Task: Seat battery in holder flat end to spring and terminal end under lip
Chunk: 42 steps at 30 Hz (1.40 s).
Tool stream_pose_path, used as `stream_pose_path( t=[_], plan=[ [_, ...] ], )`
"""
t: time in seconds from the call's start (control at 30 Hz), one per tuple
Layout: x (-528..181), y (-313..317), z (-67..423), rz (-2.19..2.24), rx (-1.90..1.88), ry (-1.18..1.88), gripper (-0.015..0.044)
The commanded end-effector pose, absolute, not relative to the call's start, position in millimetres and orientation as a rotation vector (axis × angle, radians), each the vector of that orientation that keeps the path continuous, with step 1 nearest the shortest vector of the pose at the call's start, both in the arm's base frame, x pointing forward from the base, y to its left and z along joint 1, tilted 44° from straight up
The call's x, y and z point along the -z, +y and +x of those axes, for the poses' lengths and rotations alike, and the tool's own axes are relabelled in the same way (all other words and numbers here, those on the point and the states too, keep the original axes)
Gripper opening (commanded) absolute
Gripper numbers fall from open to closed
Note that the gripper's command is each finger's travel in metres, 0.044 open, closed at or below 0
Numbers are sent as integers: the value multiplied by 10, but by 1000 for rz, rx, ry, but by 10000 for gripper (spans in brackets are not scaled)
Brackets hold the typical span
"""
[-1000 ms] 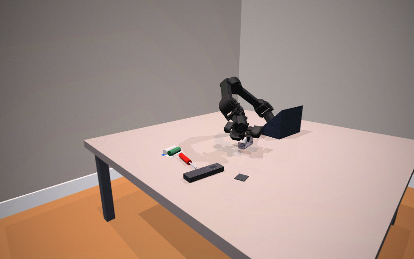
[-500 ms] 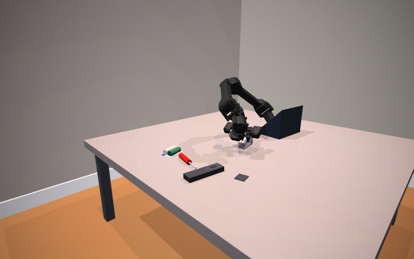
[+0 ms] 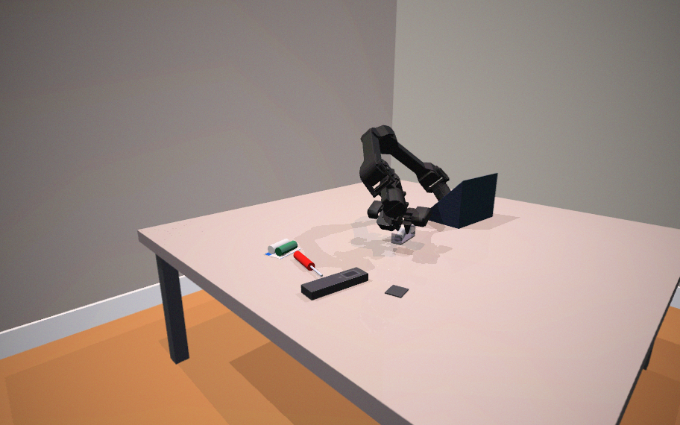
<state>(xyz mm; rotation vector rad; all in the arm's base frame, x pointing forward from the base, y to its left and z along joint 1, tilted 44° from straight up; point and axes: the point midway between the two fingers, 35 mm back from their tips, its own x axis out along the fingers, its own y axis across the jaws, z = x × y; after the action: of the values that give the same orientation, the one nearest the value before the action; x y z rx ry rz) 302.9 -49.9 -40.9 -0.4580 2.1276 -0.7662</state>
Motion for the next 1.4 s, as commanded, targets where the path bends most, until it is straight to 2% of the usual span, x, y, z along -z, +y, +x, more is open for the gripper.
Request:
stream_pose_path(
  t=[0.0, 1.37],
  plan=[
    [430, -510, 3080, -464, 756, 2081, 83],
    [469, -525, 3029, -502, 663, 1915, 83]
  ],
)
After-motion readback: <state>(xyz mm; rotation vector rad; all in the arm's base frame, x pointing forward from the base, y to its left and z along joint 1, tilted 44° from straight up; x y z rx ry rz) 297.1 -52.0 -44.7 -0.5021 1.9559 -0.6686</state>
